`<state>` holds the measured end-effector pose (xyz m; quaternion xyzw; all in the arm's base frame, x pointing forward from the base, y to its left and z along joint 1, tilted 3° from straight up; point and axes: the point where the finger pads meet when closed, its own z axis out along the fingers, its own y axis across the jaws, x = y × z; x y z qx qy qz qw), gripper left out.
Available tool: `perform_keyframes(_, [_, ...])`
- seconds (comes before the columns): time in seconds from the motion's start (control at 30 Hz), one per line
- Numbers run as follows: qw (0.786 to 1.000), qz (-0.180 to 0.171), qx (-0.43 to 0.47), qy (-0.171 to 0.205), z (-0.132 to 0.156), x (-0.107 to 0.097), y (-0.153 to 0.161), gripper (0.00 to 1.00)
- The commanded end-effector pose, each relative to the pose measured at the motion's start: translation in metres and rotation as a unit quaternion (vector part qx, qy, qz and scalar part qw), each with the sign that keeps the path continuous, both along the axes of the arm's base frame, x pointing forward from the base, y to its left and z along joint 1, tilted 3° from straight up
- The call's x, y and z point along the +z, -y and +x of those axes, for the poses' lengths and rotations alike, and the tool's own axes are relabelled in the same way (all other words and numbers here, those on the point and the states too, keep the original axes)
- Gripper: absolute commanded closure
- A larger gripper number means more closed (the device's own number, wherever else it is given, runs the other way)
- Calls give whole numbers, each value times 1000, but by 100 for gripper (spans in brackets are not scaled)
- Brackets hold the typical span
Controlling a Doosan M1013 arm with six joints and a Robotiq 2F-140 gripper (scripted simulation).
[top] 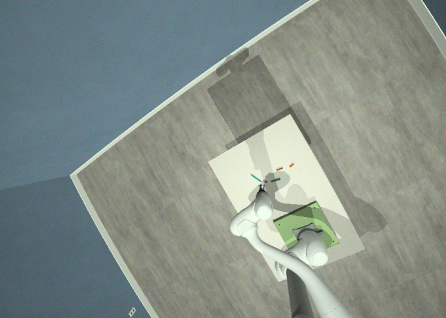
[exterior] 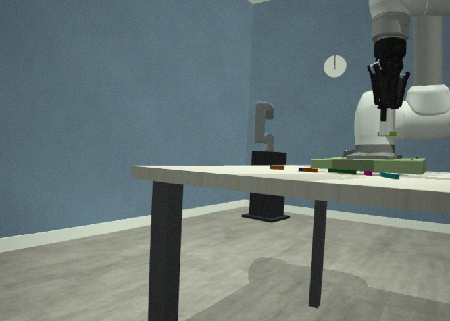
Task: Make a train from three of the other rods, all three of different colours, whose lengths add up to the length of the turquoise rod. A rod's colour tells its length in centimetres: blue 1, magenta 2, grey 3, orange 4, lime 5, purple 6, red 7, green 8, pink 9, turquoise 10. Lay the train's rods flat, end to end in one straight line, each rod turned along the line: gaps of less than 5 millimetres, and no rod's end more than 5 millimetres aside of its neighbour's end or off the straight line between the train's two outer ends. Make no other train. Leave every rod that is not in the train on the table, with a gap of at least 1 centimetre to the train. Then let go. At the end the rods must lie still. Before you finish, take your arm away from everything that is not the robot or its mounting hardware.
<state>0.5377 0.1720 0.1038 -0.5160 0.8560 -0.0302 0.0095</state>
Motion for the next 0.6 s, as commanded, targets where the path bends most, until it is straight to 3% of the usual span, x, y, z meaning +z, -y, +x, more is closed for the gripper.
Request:
perform_keyframes(0.0, [996,3,83,-6,3,0,5,97])
perform_keyframes(0.2, [983,-1,183,-9,6,1,12,97])
perform_keyframes(0.43, [953,-7,302,-13,10,1,21,97])
perform_keyframes(0.5, [953,-7,302,-13,10,1,21,97])
perform_keyframes(0.57, [932,-9,362,-15,12,1,25,97])
